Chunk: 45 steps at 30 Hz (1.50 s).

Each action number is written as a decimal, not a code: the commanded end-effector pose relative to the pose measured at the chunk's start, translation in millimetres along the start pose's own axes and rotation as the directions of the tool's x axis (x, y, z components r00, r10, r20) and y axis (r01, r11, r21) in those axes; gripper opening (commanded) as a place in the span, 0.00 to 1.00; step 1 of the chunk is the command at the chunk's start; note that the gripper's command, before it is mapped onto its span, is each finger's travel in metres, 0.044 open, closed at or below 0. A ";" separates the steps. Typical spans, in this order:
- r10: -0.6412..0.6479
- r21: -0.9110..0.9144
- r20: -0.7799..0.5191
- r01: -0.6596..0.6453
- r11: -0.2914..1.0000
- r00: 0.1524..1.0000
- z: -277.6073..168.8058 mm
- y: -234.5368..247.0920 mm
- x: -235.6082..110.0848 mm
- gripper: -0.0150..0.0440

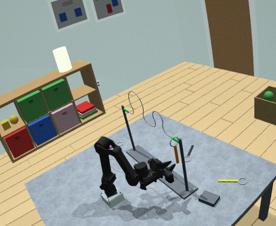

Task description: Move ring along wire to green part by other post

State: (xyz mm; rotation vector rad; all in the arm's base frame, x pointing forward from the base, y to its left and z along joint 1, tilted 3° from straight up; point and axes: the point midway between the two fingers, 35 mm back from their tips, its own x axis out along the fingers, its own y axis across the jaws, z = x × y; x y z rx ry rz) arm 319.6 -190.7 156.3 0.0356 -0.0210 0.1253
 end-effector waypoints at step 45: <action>-0.003 0.003 0.006 0.003 1.000 1.000 2.0 0.4 64.0 0.53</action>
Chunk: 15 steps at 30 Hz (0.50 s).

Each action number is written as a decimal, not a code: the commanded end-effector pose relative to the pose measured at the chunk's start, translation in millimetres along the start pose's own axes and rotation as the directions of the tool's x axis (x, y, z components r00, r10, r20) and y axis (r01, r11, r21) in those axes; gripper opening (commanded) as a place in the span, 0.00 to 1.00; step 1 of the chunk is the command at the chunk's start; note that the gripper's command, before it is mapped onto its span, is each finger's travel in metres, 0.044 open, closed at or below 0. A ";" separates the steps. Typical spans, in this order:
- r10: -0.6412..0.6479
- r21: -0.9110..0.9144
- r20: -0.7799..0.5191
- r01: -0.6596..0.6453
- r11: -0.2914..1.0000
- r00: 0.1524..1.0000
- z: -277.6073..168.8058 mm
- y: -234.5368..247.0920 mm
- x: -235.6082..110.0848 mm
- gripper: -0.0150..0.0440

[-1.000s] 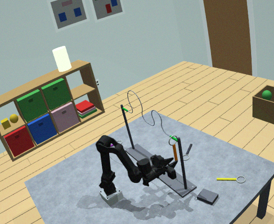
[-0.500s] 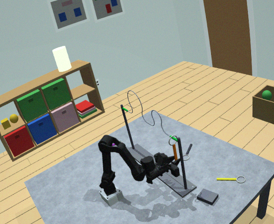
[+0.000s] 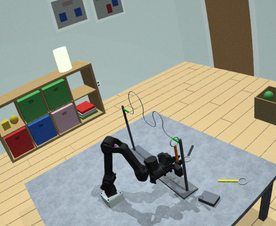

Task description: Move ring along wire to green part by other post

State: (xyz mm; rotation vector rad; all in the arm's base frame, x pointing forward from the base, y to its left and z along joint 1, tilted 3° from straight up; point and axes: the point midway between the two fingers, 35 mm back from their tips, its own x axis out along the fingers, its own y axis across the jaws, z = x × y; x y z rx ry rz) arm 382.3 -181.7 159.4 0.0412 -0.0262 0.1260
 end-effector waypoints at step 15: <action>0.000 -0.001 0.001 0.000 1.000 1.000 0.3 0.0 0.5 0.35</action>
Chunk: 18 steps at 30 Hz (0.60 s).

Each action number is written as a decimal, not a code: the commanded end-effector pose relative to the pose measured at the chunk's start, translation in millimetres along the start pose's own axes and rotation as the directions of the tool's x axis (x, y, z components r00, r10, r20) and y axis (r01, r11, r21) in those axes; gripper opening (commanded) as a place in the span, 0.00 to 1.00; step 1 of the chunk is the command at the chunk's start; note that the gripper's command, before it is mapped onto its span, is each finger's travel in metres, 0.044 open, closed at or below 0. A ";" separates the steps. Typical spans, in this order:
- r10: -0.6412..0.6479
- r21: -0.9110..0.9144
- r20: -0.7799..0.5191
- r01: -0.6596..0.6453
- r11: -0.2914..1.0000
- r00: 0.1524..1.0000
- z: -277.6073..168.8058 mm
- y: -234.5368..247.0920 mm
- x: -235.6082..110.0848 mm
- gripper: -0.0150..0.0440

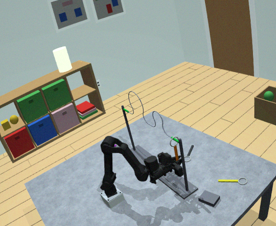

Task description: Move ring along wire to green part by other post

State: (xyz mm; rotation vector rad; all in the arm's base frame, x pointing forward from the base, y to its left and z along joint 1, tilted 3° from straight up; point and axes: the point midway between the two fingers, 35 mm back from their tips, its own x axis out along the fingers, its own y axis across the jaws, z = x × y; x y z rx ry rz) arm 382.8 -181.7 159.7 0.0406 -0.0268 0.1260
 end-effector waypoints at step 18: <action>0.003 0.000 0.000 -0.003 1.000 1.000 6.6 0.7 0.2 0.00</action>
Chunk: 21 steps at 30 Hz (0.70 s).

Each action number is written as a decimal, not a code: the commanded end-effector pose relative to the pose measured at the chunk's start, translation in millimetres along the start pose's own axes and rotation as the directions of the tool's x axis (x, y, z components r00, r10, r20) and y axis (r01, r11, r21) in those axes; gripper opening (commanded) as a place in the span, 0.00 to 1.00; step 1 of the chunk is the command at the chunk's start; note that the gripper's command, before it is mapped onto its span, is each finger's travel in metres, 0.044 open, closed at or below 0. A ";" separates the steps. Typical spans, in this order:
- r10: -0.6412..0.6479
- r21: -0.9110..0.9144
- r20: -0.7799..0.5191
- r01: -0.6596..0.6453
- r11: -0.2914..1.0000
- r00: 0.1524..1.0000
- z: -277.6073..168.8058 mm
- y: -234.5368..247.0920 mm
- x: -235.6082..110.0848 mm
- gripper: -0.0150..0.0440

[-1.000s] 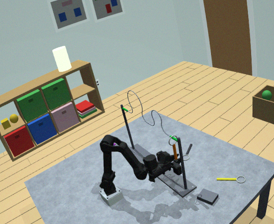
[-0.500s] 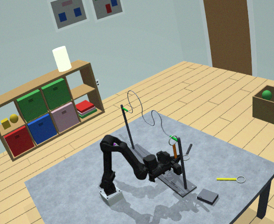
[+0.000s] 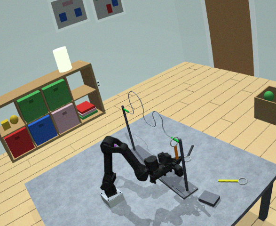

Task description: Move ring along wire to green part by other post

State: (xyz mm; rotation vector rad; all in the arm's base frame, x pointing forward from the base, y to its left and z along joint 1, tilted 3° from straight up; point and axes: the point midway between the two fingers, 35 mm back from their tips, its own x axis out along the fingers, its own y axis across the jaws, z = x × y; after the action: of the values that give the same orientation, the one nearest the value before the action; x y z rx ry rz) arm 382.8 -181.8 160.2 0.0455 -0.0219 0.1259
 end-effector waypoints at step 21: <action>0.008 -0.006 0.005 -0.008 1.000 1.000 17.1 2.3 0.1 0.00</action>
State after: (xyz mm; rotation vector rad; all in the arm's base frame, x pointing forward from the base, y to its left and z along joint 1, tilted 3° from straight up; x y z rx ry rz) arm 382.3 -180.8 176.5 0.0409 -0.0263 0.1295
